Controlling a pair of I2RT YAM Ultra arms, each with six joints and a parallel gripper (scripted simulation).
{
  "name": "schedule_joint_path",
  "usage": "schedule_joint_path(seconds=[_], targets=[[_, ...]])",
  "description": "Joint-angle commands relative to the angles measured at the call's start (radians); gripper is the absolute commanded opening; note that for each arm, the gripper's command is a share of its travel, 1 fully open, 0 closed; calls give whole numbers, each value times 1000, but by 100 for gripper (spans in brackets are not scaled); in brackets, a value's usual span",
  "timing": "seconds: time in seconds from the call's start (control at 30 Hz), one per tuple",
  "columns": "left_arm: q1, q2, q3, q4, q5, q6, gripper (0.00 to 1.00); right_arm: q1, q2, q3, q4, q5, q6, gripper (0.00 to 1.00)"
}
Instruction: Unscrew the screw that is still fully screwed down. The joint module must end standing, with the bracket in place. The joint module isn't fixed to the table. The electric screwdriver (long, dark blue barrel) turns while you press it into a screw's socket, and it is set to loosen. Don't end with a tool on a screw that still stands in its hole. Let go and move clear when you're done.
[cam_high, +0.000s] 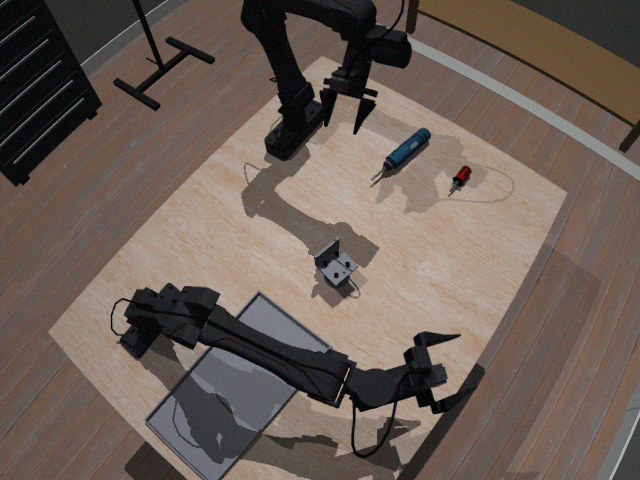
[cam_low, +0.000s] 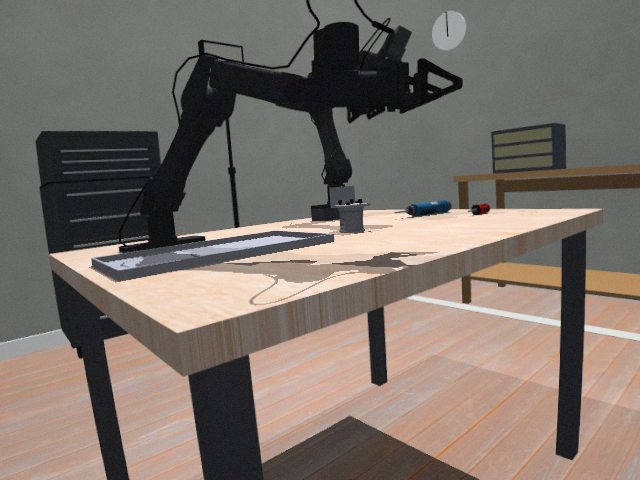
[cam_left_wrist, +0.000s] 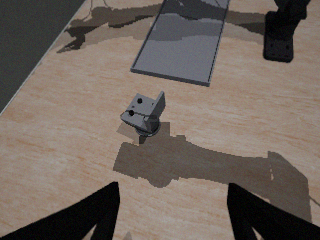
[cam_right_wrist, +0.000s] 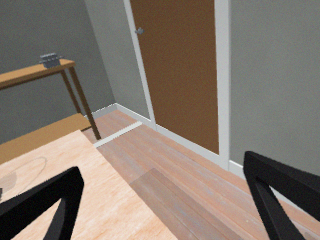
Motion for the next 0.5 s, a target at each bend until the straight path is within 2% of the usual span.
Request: schedule_joint_path(seconds=[0.0,0.2,0.47], targets=[[19,22,-5,31,-26,-103,65,0,-7,4,2,0,0,100],[8,-8,-6,38,-36,-130,65,0,-7,4,2,0,0,100],[48,62,-30,66,-91,-286,65,0,-7,4,2,0,0,100]])
